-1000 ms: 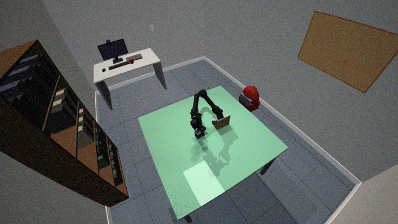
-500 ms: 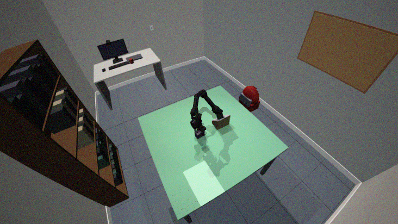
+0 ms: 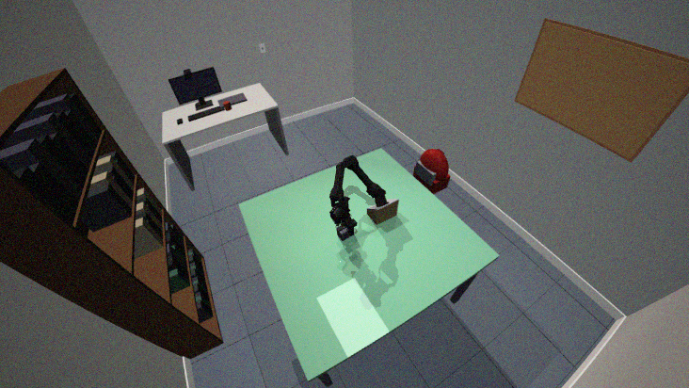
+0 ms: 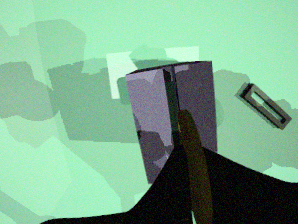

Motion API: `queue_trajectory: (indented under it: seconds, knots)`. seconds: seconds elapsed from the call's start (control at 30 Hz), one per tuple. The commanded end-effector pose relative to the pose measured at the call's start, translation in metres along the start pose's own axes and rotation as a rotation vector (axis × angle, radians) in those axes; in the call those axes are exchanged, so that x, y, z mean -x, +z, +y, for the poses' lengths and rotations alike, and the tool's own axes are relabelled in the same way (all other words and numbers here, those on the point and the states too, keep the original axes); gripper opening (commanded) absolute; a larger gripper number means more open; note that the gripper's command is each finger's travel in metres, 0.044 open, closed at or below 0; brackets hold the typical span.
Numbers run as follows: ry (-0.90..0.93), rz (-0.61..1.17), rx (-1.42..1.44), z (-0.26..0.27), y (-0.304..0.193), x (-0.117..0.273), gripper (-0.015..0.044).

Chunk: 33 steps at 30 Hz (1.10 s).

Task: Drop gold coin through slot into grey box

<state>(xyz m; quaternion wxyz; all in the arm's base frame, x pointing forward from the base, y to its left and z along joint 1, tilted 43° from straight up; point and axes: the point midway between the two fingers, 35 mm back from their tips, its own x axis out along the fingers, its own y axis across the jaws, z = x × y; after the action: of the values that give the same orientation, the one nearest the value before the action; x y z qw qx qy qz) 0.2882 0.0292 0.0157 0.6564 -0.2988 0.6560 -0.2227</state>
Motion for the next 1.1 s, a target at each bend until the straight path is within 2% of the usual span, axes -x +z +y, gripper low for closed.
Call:
queue_trajectory:
  seconds: [0.0, 1.07]
  knots:
    - [0.000, 0.001, 0.001, 0.000, -0.001, 0.000, 0.0000]
    - [-0.001, 0.001, 0.006, -0.001, -0.001, -0.017, 0.0000]
